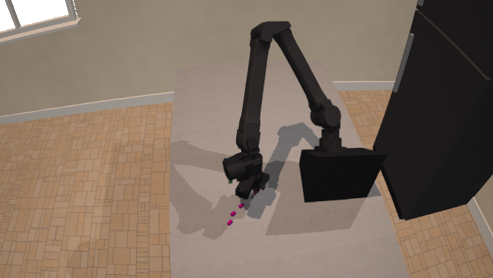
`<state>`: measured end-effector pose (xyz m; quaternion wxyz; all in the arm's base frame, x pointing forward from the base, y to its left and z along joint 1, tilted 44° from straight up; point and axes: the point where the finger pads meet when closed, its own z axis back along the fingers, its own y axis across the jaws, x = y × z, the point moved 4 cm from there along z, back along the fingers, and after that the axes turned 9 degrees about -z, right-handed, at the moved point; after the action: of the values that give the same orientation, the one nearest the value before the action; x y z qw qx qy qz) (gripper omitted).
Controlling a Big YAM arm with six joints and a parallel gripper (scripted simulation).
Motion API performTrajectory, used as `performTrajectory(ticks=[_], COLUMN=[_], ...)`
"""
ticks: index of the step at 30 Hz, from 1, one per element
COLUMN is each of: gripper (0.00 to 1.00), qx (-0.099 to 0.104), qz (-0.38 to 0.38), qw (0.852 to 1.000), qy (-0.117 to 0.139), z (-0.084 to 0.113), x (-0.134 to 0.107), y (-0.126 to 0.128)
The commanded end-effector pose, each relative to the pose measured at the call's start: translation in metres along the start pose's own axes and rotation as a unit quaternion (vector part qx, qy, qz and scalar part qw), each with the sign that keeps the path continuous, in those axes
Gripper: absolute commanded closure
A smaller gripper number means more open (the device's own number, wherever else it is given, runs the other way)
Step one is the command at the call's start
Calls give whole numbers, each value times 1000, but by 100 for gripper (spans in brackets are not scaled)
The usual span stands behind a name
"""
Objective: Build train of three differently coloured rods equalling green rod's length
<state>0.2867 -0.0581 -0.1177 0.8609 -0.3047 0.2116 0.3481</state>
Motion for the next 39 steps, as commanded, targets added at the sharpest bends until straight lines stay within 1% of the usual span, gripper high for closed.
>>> performTrajectory(ticks=[1, 6, 39], gripper=[77, 77, 77], qx=[2, -2, -1], qz=[3, 2, 2], qw=[1000, 1000, 1000], qy=[1, -4, -3], z=[-5, -2, -2], x=[0, 2, 2], y=[-2, -5, -5])
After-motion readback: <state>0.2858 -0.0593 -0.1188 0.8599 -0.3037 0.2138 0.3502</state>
